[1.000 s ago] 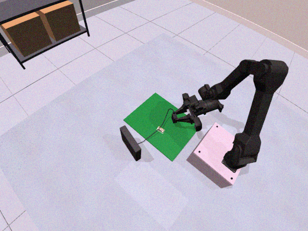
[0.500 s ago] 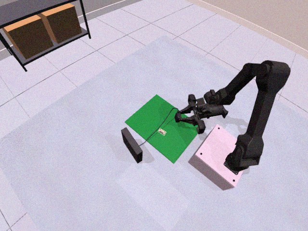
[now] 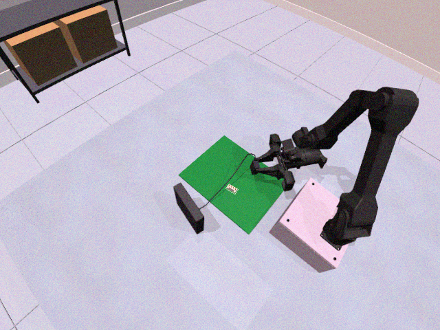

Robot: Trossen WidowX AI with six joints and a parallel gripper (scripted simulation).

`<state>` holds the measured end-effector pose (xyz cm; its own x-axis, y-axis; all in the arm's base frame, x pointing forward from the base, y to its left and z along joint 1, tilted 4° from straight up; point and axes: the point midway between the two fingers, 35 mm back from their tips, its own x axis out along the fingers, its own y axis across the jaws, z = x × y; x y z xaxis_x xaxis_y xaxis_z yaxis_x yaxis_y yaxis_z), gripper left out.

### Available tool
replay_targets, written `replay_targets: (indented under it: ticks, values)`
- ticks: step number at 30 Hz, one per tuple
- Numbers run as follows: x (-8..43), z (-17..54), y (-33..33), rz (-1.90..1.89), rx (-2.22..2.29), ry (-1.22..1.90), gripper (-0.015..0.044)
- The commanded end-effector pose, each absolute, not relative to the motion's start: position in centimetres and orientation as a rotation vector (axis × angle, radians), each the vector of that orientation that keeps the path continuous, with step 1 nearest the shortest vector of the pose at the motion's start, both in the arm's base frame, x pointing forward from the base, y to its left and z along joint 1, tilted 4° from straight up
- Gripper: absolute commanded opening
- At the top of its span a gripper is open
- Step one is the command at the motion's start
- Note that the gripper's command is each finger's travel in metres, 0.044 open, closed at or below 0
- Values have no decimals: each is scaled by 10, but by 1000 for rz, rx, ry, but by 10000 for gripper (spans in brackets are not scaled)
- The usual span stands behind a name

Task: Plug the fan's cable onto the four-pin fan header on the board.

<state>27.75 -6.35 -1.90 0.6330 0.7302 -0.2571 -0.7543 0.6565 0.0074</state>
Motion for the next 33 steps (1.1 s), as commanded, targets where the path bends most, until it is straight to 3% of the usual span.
replay_targets:
  ticks: [1, 33]
  values:
    - [278, -16, -63, 850, -104, 247, 0]
    - [276, -35, -63, 851, -108, 246, 0]
